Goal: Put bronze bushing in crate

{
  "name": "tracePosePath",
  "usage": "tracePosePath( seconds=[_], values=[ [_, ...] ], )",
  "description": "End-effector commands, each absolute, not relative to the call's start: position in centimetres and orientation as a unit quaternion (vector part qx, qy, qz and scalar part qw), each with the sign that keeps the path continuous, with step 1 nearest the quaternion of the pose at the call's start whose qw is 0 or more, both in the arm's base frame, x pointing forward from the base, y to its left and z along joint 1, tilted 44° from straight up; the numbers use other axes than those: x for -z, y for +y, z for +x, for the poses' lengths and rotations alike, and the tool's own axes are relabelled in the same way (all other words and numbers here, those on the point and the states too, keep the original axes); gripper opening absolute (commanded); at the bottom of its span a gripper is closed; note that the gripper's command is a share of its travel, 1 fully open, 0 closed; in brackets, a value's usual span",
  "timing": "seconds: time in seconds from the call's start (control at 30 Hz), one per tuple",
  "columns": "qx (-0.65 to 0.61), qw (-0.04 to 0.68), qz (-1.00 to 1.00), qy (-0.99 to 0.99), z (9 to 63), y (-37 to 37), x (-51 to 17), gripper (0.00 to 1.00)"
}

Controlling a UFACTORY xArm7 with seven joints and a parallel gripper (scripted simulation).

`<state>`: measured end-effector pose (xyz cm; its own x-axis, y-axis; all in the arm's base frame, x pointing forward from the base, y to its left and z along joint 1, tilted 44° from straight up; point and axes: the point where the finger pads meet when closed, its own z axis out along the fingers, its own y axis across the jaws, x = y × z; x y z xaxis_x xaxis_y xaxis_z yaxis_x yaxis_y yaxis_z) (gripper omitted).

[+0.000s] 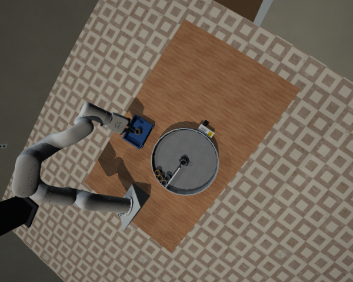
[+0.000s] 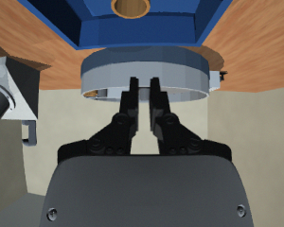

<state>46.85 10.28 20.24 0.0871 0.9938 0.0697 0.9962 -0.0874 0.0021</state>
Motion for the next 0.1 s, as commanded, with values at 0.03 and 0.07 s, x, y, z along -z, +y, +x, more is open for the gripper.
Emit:
tracePosePath(
  seconds=[0.03,0.07],
  values=[
    [0.027,0.022,-0.737,-0.674,46.85,9.53,-21.06,0.11],
    [0.027,0.022,-0.737,-0.674,46.84,9.52,-21.07,0.11]
  ],
)
